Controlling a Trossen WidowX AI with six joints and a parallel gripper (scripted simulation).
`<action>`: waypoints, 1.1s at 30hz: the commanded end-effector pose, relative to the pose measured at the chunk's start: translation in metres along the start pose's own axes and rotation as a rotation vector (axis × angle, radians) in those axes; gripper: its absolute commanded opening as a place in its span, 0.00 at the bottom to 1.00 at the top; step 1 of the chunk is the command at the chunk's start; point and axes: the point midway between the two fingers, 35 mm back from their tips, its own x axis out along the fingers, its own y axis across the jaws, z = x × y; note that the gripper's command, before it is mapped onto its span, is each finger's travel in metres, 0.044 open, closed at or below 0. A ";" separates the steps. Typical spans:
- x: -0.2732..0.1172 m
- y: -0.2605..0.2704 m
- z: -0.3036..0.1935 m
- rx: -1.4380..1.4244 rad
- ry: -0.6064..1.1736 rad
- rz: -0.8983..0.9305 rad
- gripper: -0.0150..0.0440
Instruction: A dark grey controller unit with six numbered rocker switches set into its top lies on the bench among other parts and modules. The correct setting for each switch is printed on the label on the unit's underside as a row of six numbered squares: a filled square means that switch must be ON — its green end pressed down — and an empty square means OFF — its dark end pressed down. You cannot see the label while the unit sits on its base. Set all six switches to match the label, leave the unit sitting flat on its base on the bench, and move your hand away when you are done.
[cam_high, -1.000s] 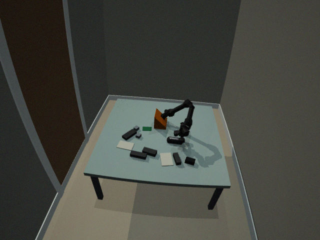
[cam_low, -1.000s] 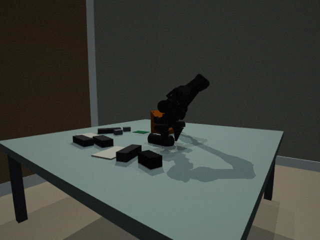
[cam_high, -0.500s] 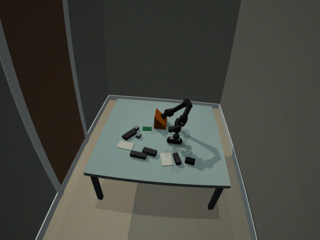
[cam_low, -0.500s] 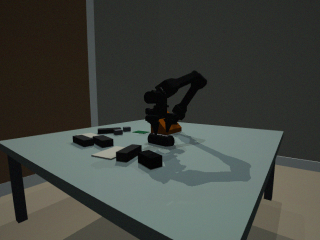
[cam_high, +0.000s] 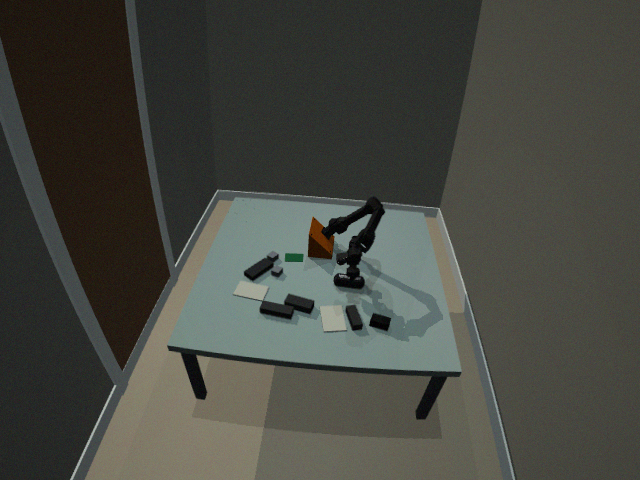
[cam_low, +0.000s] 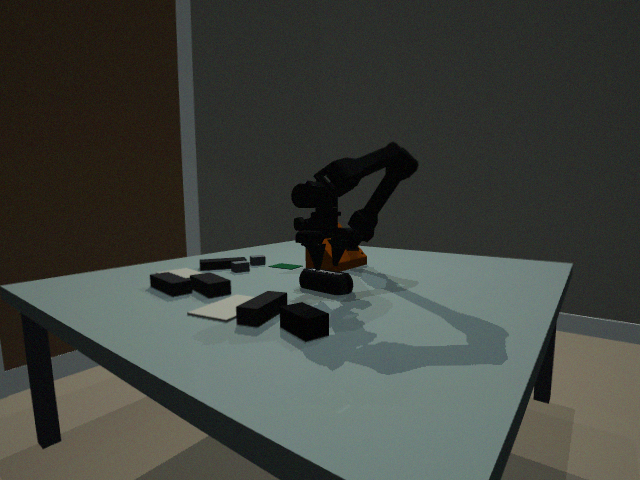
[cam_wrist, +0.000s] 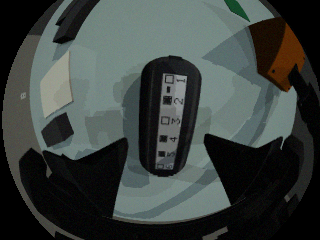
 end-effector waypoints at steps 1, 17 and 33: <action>-0.006 -0.005 0.001 -0.226 -0.003 0.047 0.73; -0.030 -0.027 0.010 -1.469 -0.212 0.252 0.25; -0.030 -0.027 0.010 -1.469 -0.212 0.252 0.25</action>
